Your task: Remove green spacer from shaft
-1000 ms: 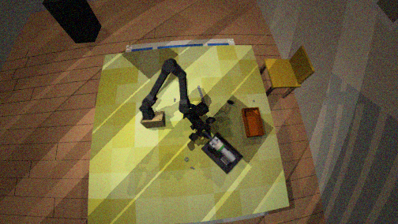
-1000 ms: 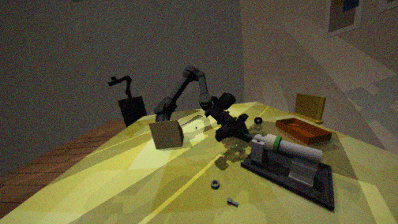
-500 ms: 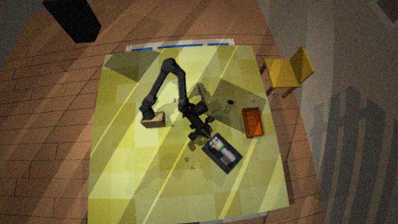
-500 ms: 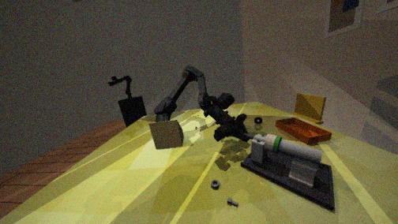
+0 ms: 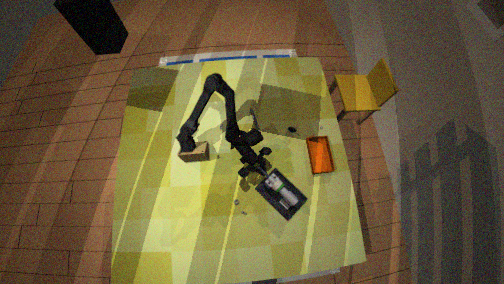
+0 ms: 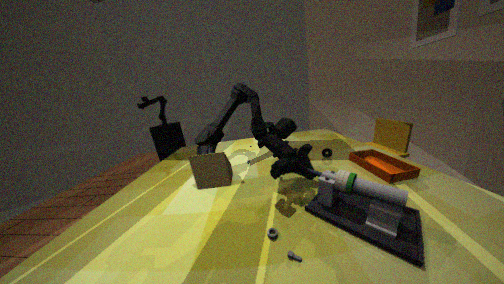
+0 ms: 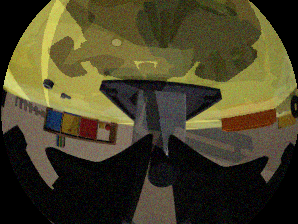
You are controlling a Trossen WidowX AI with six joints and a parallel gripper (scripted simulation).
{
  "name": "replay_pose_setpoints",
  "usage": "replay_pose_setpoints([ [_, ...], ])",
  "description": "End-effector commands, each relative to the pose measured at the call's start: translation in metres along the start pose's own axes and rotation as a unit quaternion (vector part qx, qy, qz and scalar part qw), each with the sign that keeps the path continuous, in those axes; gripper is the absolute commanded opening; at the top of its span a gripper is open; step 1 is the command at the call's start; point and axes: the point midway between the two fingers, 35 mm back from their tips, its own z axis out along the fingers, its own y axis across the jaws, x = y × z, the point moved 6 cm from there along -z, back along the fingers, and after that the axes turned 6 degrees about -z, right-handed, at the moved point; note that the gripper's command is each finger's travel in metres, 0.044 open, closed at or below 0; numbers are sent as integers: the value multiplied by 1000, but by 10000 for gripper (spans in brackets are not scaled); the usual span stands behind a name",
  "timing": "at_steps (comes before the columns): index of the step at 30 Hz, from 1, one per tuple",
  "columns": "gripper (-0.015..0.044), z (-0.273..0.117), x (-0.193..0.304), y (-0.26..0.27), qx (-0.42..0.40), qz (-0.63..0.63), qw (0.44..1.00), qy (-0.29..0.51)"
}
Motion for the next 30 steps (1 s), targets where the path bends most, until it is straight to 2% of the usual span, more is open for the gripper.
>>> replay_pose_setpoints([
  [1,0,-1,-1,1,-1,2,1000,-1],
  [30,0,-4,-3,1,-1,2,1000,-1],
])
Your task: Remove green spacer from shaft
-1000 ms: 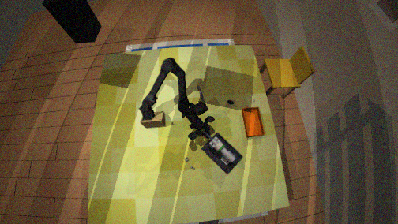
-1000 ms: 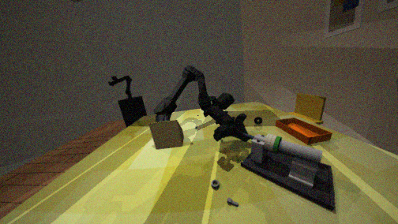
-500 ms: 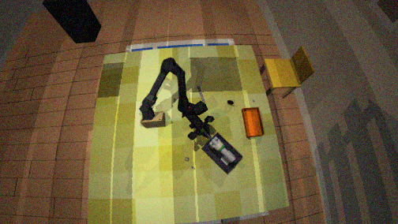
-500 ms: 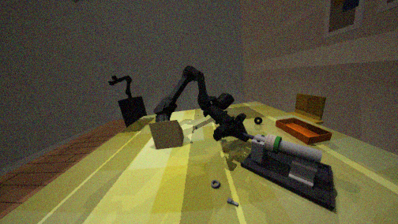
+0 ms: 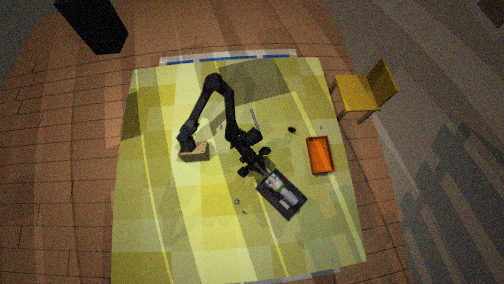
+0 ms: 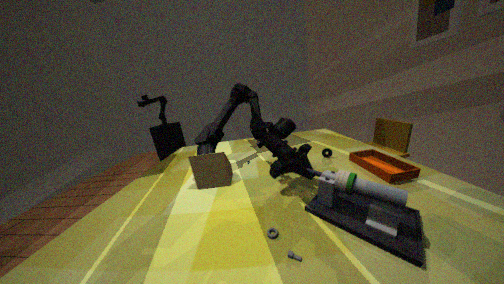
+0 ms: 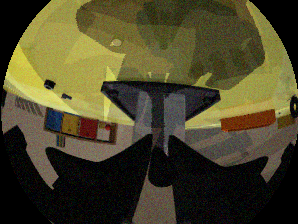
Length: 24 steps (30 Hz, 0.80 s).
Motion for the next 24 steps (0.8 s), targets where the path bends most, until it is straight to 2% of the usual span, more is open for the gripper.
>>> replay_pose_setpoints([
  [1,0,-1,-1,1,-1,2,1000,-1],
  [24,0,-3,-2,1,-1,2,1000,-1],
])
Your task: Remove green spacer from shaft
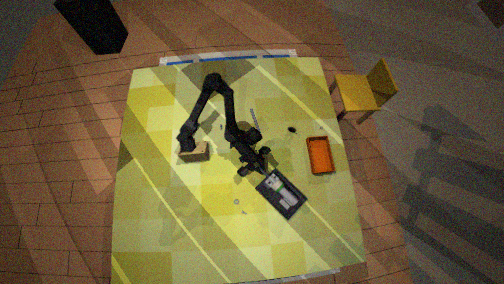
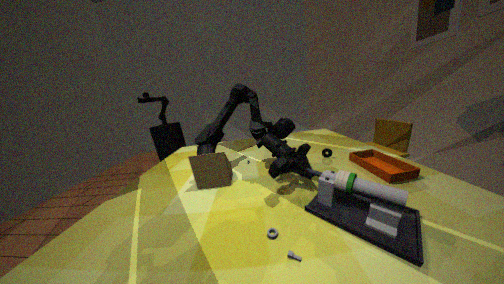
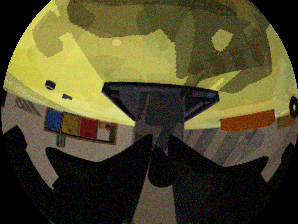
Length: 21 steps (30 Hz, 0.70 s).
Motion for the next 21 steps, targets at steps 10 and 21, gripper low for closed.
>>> replay_pose_setpoints([
  [10,0,-2,-2,1,-1,2,1000,-1],
  [21,0,-3,-2,1,-1,2,1000,-1],
])
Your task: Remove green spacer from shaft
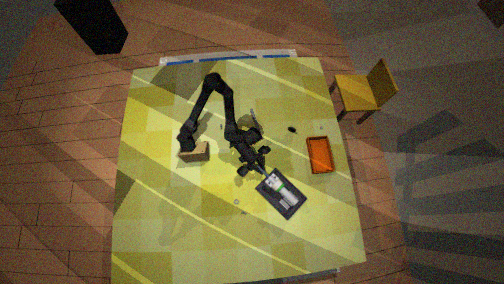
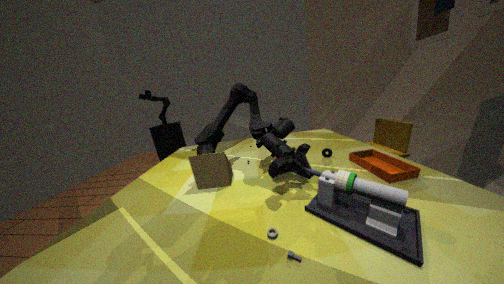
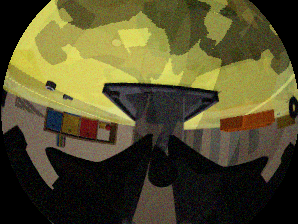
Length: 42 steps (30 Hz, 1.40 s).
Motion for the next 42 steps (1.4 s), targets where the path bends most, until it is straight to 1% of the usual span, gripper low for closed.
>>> replay_pose_setpoints([
  [1,0,-1,-1,1,-1,2,1000,-1],
  [42,0,-5,-3,0,-1,2,1000,-1],
])
